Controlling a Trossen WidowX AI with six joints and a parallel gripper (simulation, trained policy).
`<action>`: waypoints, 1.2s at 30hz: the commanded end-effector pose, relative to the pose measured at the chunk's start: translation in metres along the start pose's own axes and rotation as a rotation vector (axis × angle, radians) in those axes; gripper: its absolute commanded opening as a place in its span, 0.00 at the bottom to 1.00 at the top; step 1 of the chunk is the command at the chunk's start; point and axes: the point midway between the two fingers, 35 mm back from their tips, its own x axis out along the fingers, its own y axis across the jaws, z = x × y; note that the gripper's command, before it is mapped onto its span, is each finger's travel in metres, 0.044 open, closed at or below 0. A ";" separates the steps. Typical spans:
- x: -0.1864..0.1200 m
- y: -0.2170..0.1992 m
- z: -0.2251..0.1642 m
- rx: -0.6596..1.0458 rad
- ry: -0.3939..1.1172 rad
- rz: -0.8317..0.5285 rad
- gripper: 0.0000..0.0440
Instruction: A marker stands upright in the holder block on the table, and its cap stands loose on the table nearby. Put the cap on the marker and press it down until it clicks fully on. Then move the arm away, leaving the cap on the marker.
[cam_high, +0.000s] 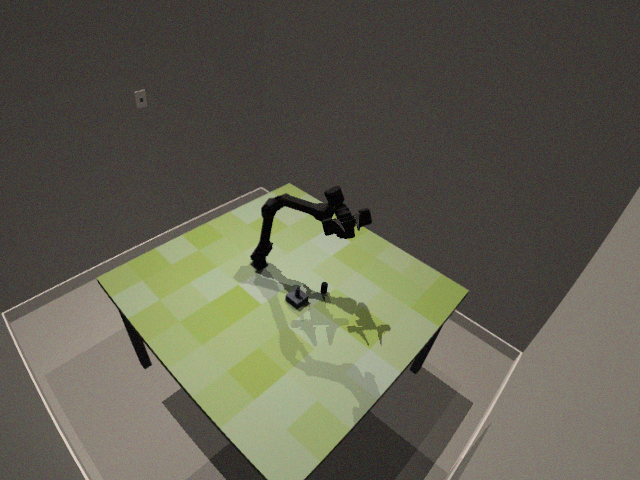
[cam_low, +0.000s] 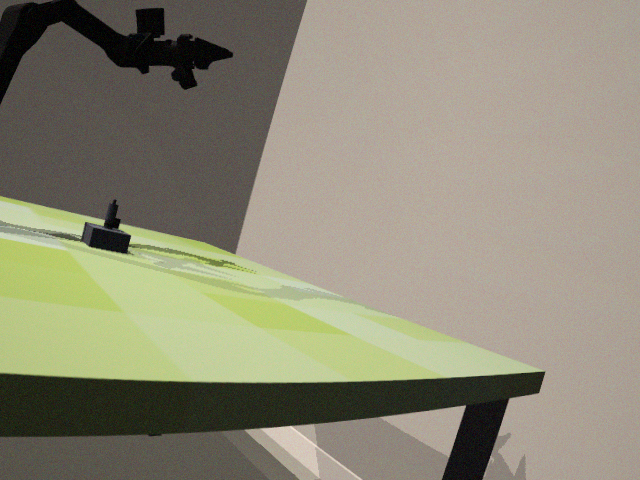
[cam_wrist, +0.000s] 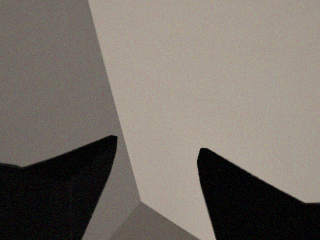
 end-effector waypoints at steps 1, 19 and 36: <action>-0.002 -0.007 -0.004 0.000 -0.017 -0.035 0.56; -0.016 -0.031 0.013 -0.097 -0.151 -0.169 0.65; -0.029 -0.041 0.041 -0.285 -0.284 -0.276 0.72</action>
